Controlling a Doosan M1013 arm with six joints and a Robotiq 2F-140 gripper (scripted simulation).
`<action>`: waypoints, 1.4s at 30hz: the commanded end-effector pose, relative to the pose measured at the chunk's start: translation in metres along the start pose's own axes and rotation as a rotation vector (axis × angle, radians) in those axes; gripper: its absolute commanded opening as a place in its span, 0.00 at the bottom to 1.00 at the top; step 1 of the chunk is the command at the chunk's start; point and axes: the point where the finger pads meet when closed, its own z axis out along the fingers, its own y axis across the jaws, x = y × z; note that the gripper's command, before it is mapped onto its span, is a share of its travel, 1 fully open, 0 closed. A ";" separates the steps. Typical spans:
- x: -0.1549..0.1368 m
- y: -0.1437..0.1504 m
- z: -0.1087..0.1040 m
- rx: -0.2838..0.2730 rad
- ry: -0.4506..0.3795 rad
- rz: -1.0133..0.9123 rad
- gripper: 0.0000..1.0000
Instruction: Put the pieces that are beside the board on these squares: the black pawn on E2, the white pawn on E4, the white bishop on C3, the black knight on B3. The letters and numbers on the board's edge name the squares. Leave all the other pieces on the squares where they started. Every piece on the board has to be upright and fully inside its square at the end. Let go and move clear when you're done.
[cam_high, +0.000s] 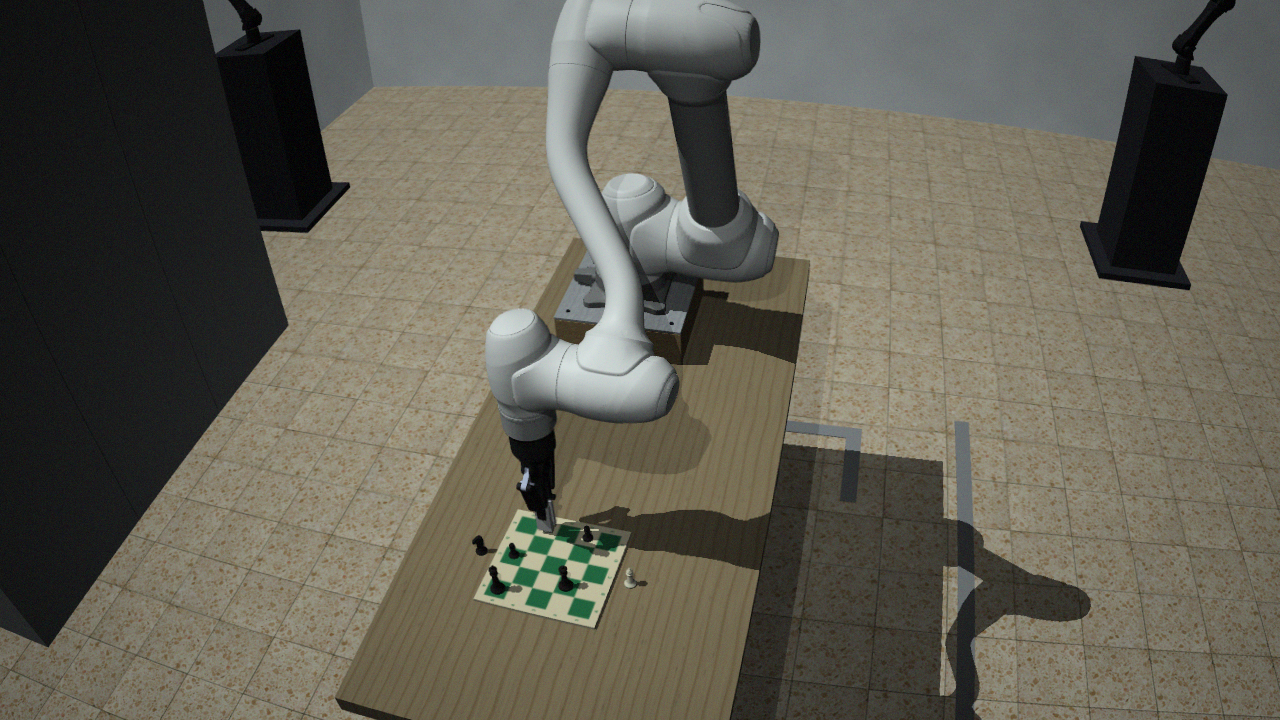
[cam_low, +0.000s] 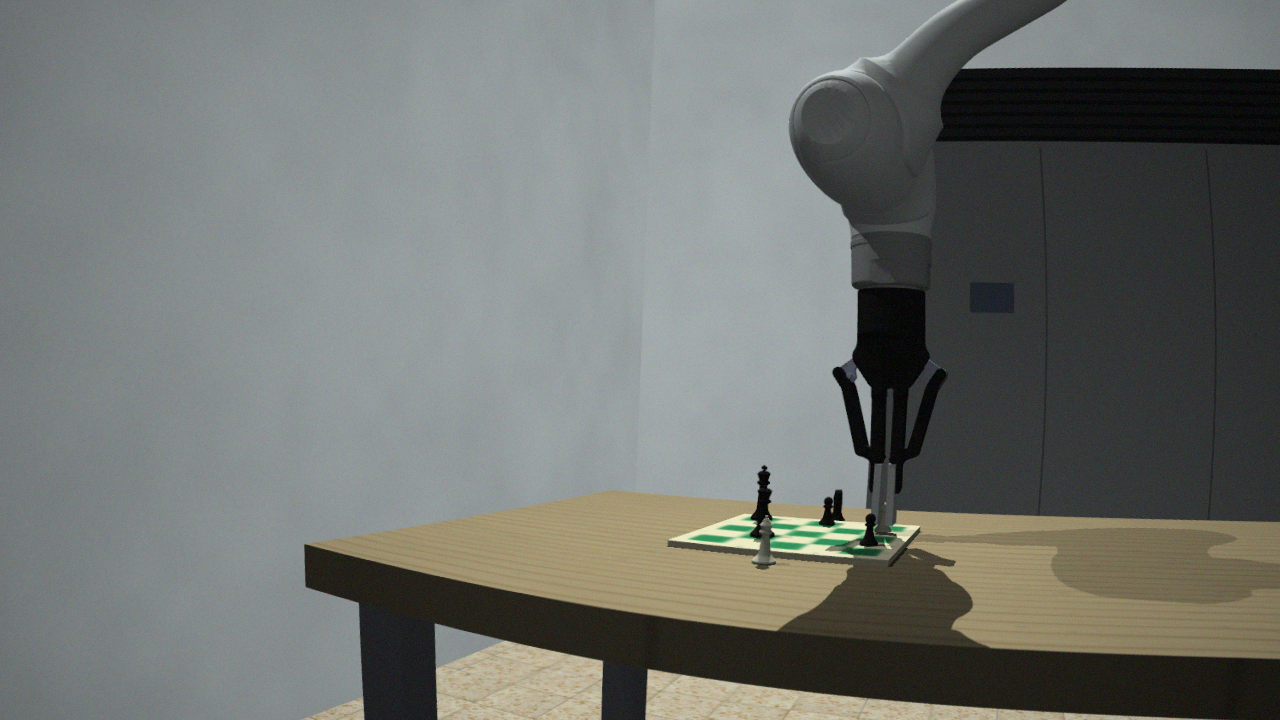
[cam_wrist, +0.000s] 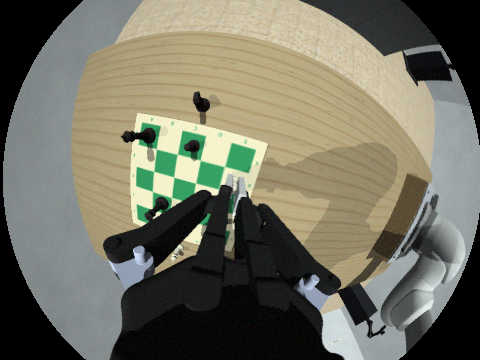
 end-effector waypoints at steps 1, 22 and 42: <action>0.002 -0.001 0.002 0.005 -0.002 0.007 0.00; 0.002 -0.001 0.002 0.005 -0.002 0.007 0.00; 0.002 -0.001 0.002 0.005 -0.002 0.007 0.04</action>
